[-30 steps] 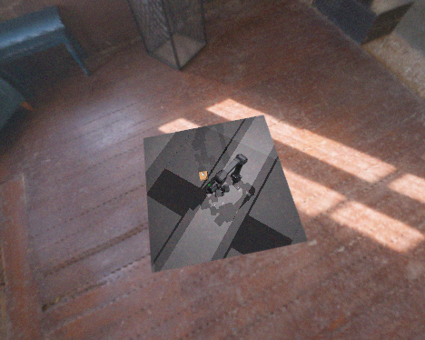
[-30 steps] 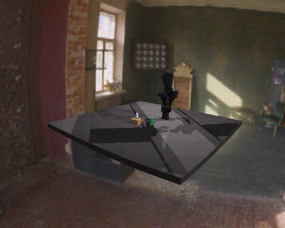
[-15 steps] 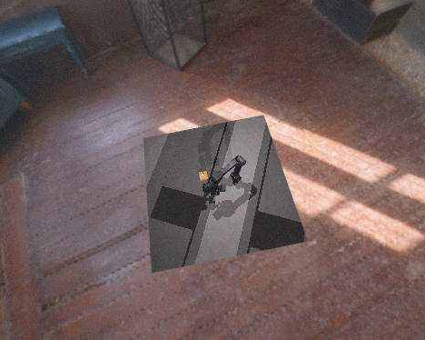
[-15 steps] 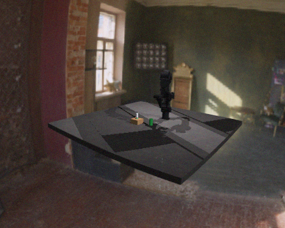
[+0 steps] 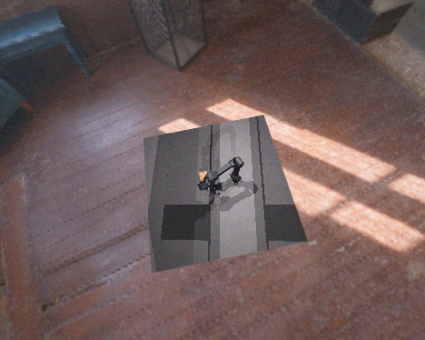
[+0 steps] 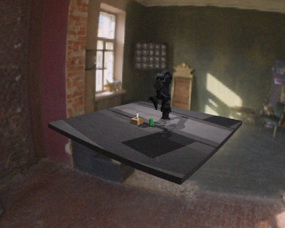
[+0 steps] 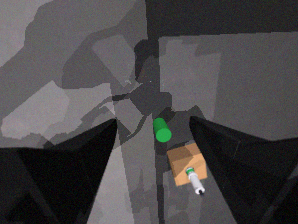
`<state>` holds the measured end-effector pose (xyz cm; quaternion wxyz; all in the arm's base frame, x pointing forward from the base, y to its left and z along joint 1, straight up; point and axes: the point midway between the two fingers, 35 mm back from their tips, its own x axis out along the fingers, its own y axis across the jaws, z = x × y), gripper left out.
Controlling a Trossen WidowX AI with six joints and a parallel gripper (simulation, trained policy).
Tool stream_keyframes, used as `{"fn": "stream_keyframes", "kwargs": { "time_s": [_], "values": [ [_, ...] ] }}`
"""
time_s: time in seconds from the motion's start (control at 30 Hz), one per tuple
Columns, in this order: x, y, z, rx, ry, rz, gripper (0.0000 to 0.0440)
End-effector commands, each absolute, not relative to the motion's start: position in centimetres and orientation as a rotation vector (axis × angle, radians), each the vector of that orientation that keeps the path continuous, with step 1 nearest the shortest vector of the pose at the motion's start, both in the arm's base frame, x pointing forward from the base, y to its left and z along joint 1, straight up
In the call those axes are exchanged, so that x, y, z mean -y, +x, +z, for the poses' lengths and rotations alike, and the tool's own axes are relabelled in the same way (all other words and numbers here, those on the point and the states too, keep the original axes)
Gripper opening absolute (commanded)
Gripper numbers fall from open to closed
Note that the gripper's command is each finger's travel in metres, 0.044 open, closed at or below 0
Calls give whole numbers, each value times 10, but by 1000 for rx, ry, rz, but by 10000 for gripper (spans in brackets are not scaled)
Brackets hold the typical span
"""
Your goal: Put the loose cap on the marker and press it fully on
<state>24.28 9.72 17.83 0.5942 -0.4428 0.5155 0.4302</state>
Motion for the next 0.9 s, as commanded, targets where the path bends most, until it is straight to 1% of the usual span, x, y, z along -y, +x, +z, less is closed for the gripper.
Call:
{"fn": "stream_keyframes", "kwargs": {
  "time_s": [0.0, 0.87],
  "values": [
    [-93, 246, 177, -1211, -1022, 1001, 326],
    [-54, 267, 148, -1359, -929, 980, 319]
  ]
}}
